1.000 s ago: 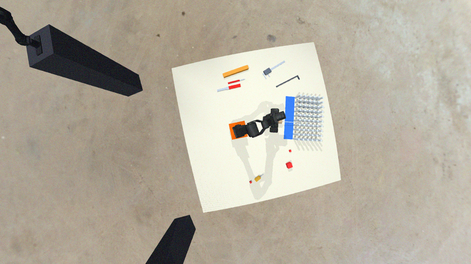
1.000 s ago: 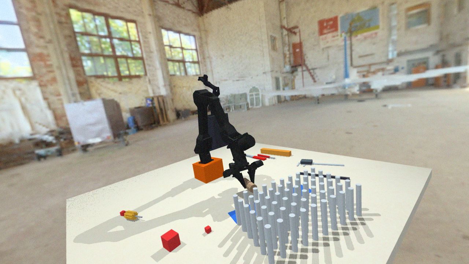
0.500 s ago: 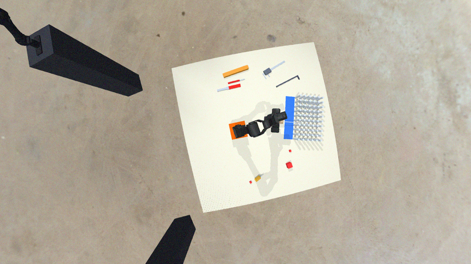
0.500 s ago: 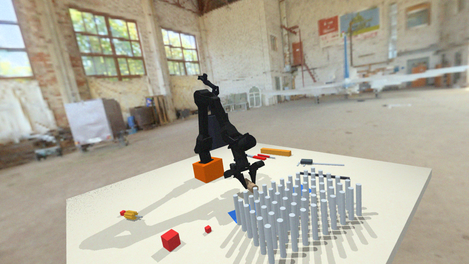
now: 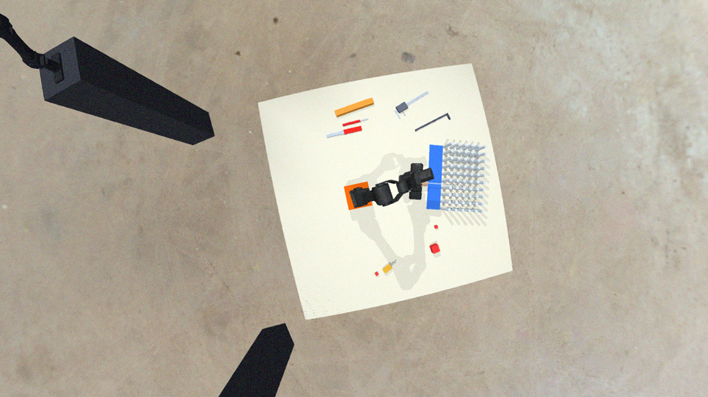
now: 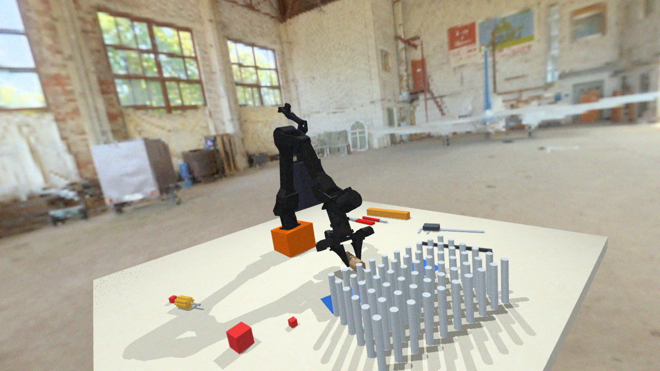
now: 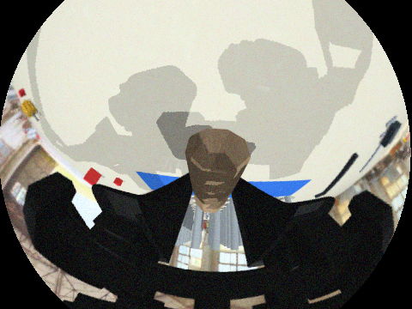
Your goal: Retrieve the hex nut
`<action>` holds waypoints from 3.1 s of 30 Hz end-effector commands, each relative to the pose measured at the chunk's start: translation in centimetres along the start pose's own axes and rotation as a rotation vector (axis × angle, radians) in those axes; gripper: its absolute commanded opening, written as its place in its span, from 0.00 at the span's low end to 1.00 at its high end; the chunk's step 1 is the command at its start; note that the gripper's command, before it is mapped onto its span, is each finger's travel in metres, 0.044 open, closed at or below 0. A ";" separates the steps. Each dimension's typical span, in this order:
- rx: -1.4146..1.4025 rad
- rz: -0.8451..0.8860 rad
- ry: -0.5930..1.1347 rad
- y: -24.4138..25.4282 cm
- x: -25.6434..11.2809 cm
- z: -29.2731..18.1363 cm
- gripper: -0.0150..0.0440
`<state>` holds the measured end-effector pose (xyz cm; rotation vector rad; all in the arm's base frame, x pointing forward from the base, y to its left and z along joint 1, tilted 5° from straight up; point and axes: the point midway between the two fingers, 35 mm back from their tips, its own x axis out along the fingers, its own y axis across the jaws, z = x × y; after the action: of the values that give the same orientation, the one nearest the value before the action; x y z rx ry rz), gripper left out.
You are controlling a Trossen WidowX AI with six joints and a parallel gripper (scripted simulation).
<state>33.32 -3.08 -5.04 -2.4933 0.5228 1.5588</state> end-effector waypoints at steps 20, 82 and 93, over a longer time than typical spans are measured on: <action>-0.002 -0.005 0.006 -0.1 0.7 -1.6 0.25; -0.002 -0.005 0.010 -0.2 2.5 -5.0 0.25; -0.002 -0.005 0.010 -0.2 2.8 -4.9 0.25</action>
<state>38.38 -5.06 -5.29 -2.4966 0.5240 1.5547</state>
